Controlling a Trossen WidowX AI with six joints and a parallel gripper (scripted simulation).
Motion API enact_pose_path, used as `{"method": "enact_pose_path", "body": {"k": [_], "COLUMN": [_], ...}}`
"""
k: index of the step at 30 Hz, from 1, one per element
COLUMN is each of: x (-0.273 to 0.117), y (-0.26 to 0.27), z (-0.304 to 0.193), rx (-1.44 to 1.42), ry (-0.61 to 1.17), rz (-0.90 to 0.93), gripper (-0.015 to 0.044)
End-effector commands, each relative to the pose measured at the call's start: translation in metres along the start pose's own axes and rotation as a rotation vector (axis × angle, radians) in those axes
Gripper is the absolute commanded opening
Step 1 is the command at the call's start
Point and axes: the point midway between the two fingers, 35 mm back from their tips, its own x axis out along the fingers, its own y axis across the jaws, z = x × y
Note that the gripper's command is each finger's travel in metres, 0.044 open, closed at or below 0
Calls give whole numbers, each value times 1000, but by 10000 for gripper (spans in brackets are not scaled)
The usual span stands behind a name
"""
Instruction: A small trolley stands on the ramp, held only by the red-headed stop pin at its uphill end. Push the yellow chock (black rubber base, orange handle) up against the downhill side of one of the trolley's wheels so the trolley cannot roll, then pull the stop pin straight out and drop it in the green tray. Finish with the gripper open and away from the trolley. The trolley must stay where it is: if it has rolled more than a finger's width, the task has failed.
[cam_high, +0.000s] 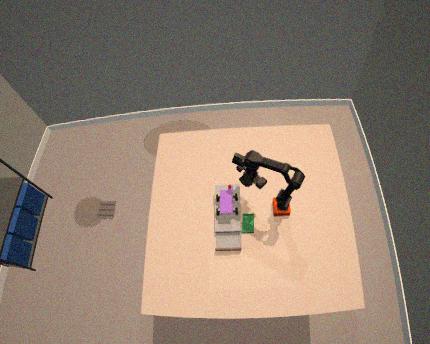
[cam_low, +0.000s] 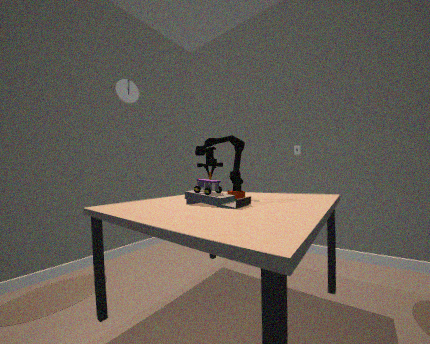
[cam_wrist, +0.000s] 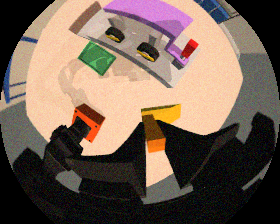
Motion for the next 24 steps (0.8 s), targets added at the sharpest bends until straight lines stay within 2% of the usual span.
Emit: {"method": "enact_pose_path", "body": {"k": [1, 18, 24], "x": [0, 0, 0], "y": [0, 0, 0], "z": [0, -1, -1], "rx": [159, 738, 760], "ry": [2, 0, 0], "rz": [0, 0, 0], "gripper": [0, 0, 0]}}
